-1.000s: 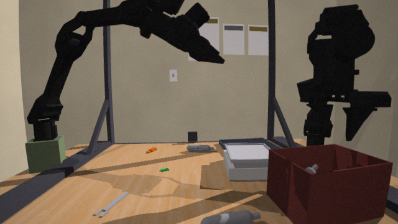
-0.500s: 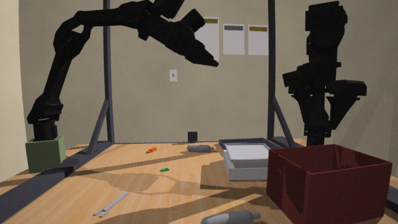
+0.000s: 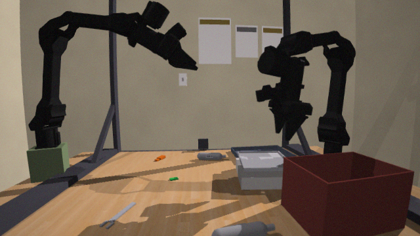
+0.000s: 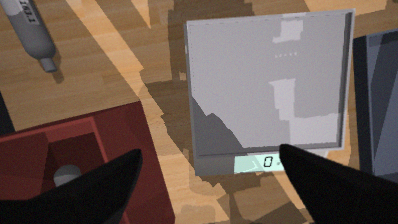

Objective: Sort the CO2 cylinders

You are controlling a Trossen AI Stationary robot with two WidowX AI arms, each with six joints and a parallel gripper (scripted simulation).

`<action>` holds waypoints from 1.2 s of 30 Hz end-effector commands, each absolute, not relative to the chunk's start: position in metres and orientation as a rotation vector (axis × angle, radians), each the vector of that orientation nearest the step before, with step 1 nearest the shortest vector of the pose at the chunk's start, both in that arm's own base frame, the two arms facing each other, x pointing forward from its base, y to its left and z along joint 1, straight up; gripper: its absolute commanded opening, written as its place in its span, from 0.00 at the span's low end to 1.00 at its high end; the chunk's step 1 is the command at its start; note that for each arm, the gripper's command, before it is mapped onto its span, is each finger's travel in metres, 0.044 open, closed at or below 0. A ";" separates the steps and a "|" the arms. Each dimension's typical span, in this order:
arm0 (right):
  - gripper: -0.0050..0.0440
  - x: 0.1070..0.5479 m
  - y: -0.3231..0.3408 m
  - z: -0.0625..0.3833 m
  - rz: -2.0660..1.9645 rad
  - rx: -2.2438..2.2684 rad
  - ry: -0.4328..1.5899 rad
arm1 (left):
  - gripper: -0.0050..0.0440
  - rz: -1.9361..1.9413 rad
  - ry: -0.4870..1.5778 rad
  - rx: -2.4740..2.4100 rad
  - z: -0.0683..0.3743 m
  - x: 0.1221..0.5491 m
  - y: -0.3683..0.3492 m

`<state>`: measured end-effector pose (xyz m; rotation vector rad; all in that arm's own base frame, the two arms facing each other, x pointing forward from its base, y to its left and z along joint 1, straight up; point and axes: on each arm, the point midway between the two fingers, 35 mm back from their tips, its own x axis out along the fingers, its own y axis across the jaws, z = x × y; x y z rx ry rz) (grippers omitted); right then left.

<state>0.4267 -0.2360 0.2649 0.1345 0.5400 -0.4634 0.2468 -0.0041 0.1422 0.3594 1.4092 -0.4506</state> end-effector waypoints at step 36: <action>1.00 0.327 -0.064 0.192 -0.163 0.044 0.536 | 1.00 -0.733 1.120 0.499 0.079 0.286 -0.333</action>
